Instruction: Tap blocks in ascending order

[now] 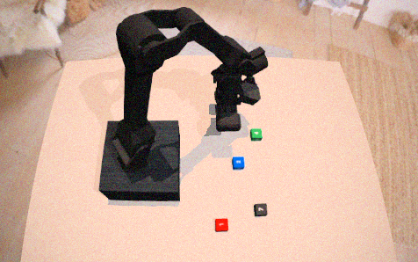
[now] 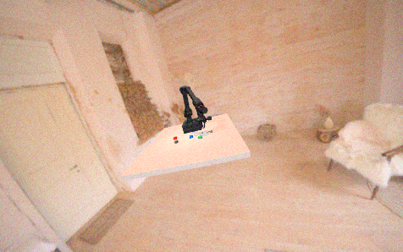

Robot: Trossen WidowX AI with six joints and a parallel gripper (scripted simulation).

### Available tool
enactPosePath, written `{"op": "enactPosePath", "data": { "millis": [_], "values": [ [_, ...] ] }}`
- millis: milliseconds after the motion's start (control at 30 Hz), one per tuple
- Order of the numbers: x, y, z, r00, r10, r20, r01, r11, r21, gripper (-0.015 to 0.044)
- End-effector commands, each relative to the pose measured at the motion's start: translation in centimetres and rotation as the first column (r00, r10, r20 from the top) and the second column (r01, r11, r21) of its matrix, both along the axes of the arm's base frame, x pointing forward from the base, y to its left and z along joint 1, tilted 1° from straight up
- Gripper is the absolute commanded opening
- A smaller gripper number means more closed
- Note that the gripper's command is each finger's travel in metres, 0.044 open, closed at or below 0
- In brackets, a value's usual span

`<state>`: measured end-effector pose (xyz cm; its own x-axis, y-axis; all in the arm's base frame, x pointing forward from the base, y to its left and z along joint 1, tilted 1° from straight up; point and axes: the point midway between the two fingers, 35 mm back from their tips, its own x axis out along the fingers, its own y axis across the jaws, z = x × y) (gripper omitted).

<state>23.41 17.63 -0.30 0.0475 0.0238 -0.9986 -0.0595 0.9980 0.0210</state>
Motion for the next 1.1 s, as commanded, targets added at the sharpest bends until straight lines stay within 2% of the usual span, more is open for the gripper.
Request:
{"op": "enactPosePath", "data": {
  "millis": [0,733,867,1067],
  "values": [
    [-0.2,-0.2,-1.0,1.0,-0.004,-0.008,0.003,1.0,-0.012,0.002],
    [-0.2,-0.3,-3.3,1.0,-0.004,-0.008,0.003,1.0,-0.012,0.002],
    [-0.2,-0.2,-0.5,1.0,-0.003,-0.007,0.003,1.0,-0.011,0.002],
    [-0.2,-0.2,0.0,1.0,-0.004,-0.008,0.003,1.0,-0.011,0.002]
  ]
}}
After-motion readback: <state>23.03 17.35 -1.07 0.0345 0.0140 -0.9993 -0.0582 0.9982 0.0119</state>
